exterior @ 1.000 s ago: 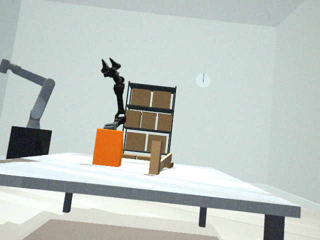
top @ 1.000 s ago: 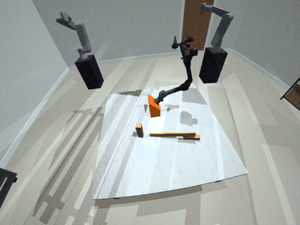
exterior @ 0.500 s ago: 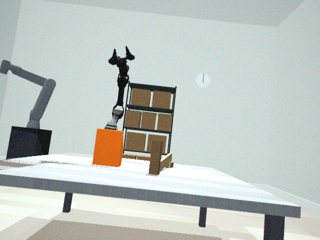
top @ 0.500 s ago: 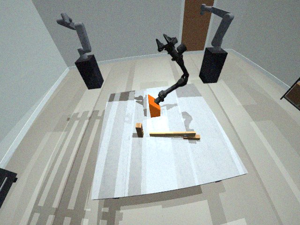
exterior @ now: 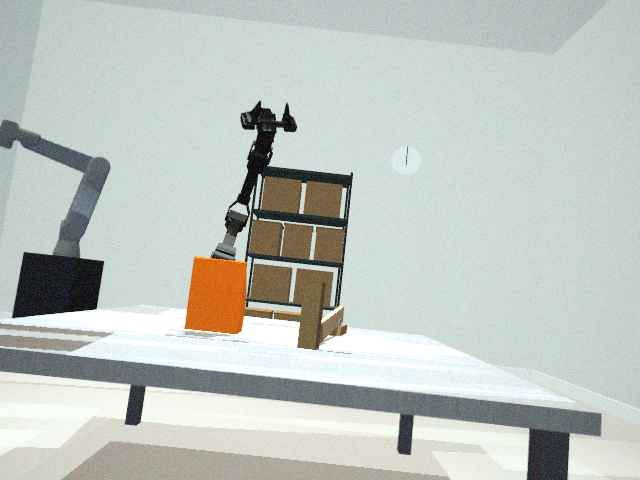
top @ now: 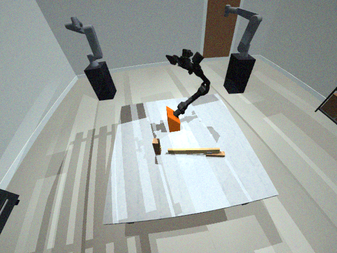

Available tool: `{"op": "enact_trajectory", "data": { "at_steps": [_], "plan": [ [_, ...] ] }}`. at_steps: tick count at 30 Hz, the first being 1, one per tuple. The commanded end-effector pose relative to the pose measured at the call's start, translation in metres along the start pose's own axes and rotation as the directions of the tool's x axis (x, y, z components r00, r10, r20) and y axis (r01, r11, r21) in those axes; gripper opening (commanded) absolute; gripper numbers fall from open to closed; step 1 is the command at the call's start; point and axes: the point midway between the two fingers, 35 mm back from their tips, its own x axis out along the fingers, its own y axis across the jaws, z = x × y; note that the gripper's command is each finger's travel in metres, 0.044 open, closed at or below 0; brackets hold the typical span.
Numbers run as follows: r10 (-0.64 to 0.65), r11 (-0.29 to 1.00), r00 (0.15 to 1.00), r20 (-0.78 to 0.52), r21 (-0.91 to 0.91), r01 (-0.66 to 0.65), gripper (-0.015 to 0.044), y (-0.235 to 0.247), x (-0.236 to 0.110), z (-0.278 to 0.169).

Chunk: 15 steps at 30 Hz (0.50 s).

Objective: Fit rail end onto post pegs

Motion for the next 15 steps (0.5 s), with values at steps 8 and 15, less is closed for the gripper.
{"op": "enact_trajectory", "data": {
  "at_steps": [8,15],
  "plan": [
    [0.179,0.857,0.884,-0.432,-0.374,-0.356,0.044,0.074,0.024,-0.151],
    [0.216,0.686,0.719,-0.661,-0.421,-0.593,0.044,0.11,0.007,-0.245]
  ]
}}
